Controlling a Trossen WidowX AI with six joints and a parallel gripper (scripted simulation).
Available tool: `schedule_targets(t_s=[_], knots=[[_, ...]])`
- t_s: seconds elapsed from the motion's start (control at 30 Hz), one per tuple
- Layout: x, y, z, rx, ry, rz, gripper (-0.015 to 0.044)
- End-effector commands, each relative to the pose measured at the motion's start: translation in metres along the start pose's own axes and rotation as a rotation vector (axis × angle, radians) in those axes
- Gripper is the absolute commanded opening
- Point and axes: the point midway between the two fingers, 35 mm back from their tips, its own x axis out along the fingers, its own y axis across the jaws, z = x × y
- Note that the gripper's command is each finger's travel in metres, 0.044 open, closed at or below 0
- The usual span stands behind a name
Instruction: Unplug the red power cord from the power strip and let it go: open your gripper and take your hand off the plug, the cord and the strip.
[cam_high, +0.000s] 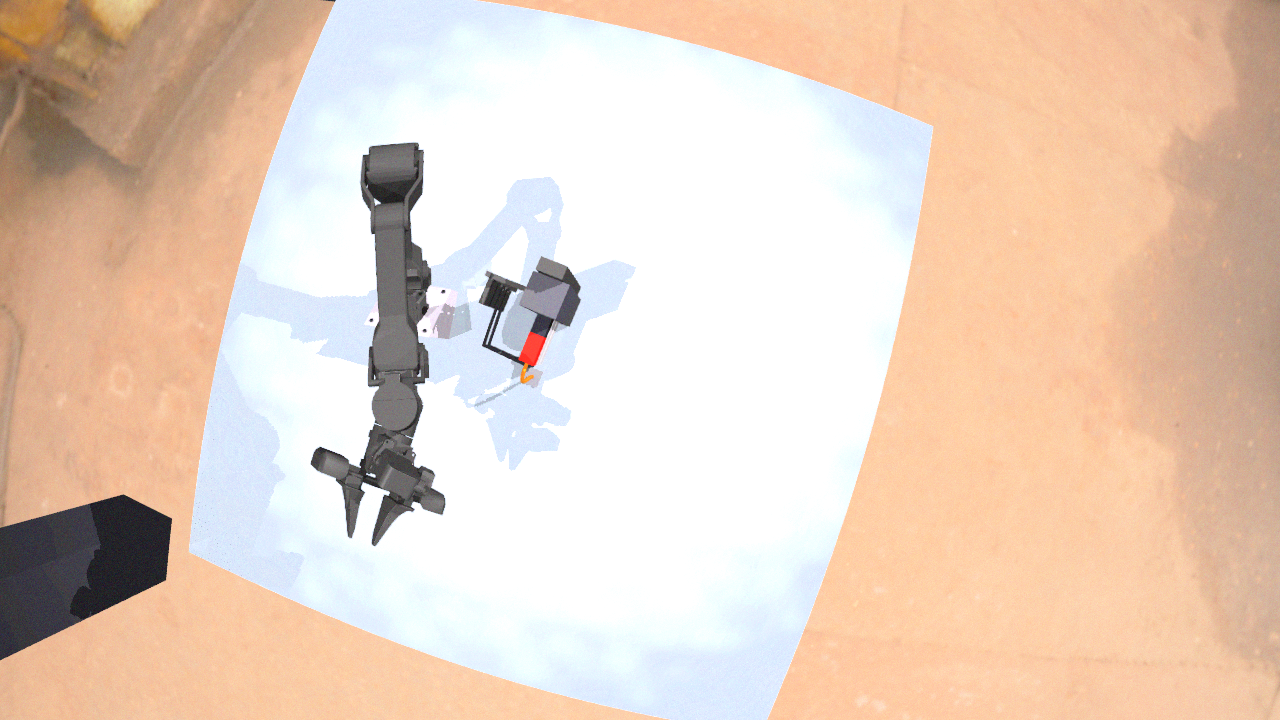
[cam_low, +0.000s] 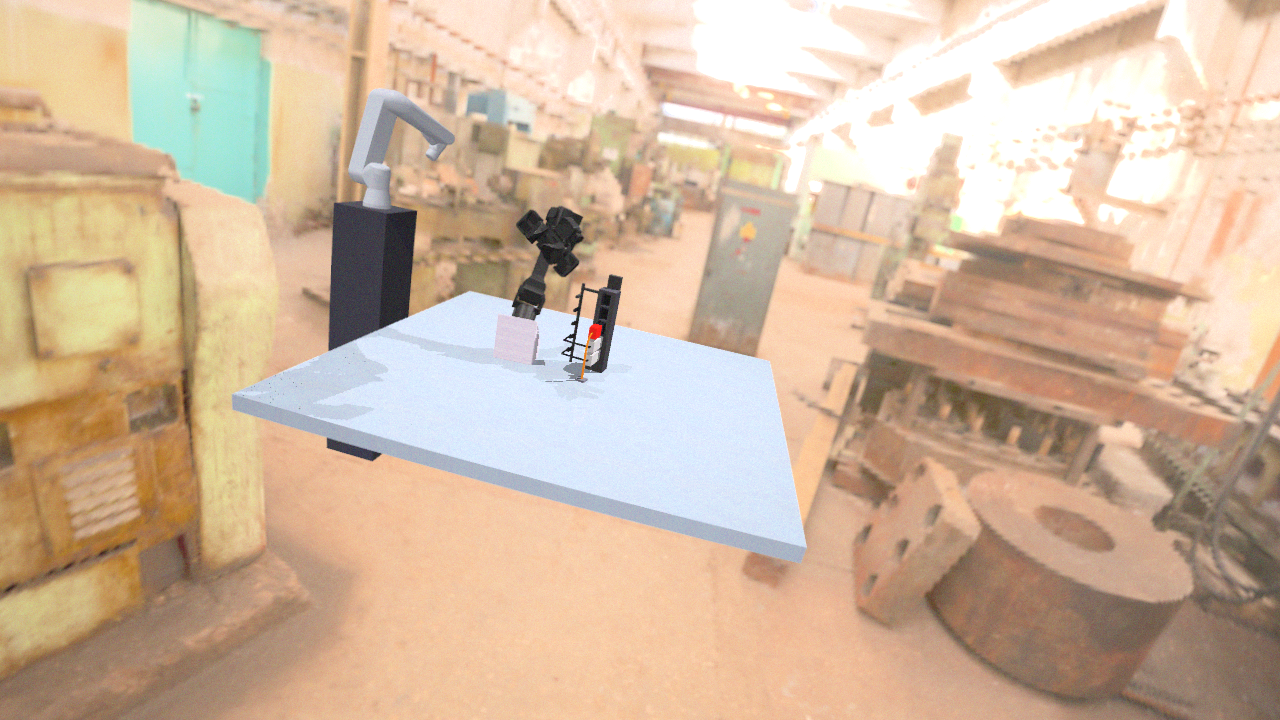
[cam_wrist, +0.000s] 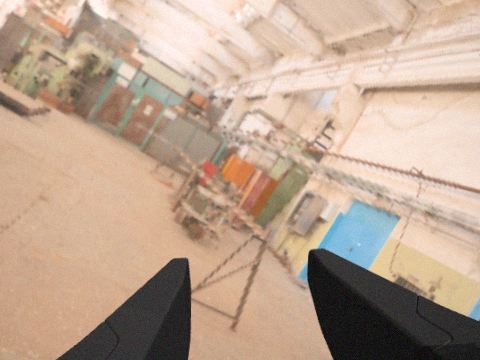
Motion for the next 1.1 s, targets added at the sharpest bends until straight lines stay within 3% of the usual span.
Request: schedule_targets(t_s=[0.0,0.3,0.53,0.77,0.97,1.07], knots=[[-0.013,0.079,-0.018,0.084,0.181,0.315,0.0160],[-0.067,0.153,-0.051,0.215,0.561,0.602,0.0160],[-0.127,0.184,-0.074,0.318,0.935,0.697,0.0160],[-0.194,0.195,-0.086,0.412,1.339,0.658,0.0160],[-0.253,0.193,-0.084,0.483,1.683,0.511,0.0160],[-0.261,0.193,-0.083,0.492,1.730,0.481,0.0160]])
